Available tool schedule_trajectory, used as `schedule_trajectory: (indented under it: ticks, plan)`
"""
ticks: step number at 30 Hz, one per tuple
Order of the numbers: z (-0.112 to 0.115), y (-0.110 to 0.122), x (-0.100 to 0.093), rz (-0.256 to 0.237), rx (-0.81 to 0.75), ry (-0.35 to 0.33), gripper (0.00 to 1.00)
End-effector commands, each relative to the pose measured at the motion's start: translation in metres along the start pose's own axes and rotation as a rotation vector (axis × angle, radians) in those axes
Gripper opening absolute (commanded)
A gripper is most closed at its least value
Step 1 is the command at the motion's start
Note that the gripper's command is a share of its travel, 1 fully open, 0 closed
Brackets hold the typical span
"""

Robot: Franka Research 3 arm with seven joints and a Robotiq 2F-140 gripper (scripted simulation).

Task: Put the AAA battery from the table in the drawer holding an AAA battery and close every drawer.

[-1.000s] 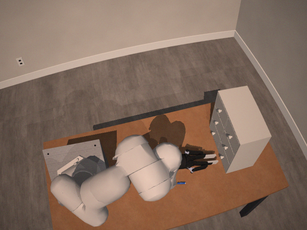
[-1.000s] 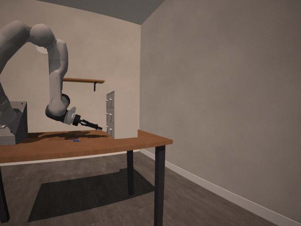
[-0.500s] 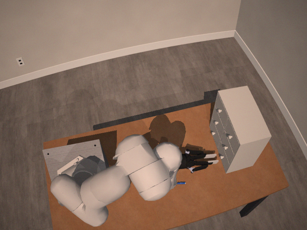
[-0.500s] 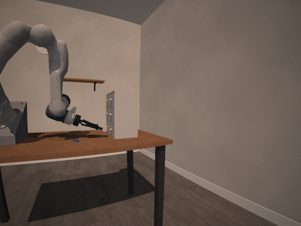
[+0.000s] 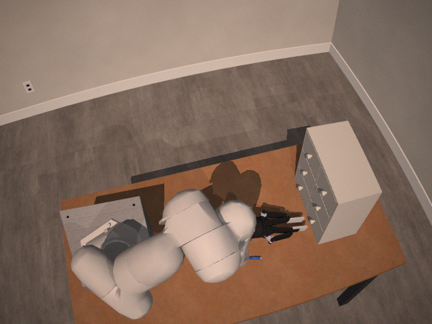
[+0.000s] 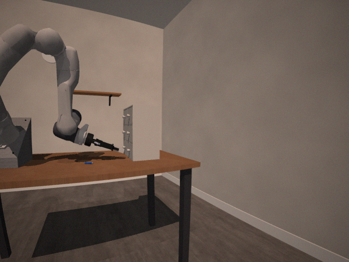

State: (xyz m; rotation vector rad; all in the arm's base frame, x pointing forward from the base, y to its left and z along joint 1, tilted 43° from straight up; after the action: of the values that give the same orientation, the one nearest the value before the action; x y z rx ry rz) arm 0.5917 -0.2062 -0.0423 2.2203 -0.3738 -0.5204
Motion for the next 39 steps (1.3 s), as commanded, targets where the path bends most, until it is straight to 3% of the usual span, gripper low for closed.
schedule_trajectory:
  ticks: [1, 39]
  plan:
    - [0.0025, -0.0002, 0.0007, -0.003, 0.006, -0.002, 0.20]
    - [0.0007, 0.0001, 0.0065, -0.003, 0.006, -0.002, 0.20]
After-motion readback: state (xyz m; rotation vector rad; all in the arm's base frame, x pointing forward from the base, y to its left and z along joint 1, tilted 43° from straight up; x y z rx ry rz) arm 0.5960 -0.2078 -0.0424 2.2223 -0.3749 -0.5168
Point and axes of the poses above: the point where the finger pads meet when closed, its own x axis out along the fingers, its own y axis across the jaws, z = x × y, the point moved 1 cm from there along -x, back along the fingers, and after that the axes turned 7 degrees about -x, right-handed, at the moved point
